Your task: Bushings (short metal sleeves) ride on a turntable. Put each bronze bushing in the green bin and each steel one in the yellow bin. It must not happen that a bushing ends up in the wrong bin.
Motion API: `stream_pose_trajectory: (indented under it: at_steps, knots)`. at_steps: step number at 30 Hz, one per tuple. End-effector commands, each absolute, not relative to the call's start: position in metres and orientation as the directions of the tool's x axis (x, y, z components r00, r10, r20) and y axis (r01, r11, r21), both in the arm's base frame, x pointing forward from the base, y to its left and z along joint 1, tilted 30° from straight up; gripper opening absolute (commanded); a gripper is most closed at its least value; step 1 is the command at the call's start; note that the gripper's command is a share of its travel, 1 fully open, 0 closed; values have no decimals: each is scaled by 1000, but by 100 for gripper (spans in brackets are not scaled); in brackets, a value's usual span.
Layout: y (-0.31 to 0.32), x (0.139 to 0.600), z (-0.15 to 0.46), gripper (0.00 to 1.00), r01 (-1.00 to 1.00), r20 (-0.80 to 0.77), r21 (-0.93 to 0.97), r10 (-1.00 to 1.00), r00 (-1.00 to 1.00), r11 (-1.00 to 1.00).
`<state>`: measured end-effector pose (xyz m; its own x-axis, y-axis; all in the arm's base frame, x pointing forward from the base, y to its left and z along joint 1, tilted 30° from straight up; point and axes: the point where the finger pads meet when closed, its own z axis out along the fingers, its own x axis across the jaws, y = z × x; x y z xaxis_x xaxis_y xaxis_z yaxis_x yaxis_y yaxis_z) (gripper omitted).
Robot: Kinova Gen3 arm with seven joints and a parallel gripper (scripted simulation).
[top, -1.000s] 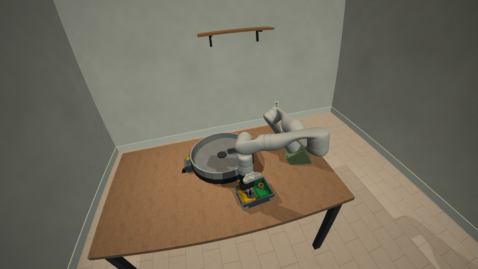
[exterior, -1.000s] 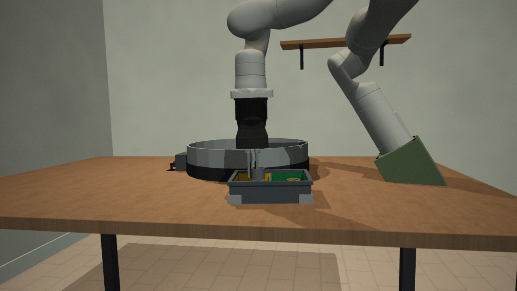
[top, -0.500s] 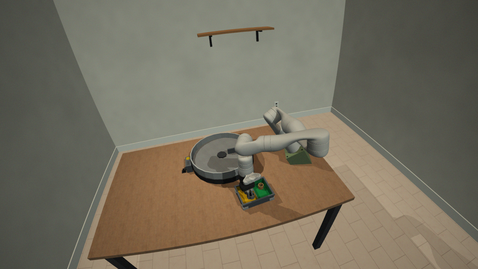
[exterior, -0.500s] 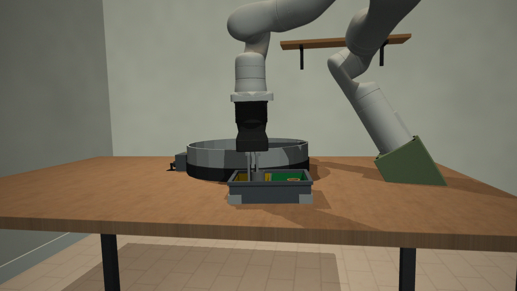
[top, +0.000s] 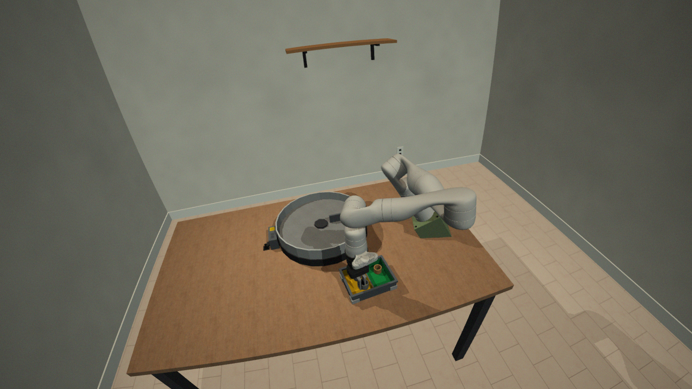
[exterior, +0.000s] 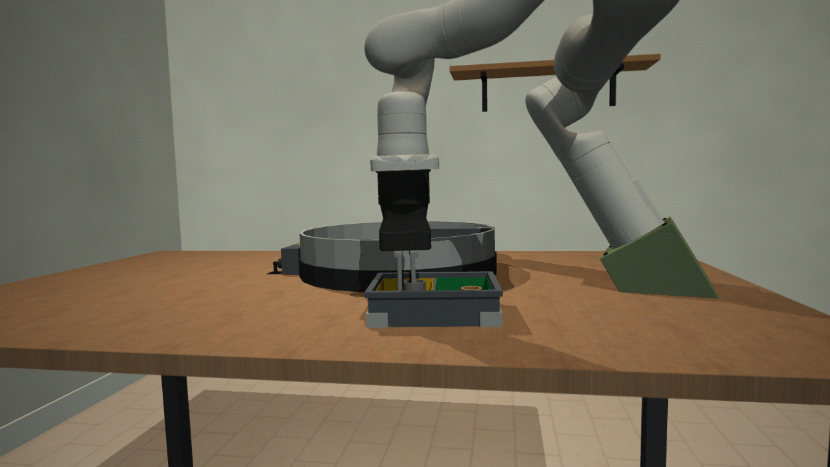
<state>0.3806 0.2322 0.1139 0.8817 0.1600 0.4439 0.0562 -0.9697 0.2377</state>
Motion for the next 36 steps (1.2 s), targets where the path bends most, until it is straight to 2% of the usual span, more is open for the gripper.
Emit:
stream_pose_trajectory:
  at_steps: [1,36]
  knots:
    - [232,381,114,0,56,445,237,160,881,-970]
    - [229,390,97,0,56,445,237,160,881,-970]
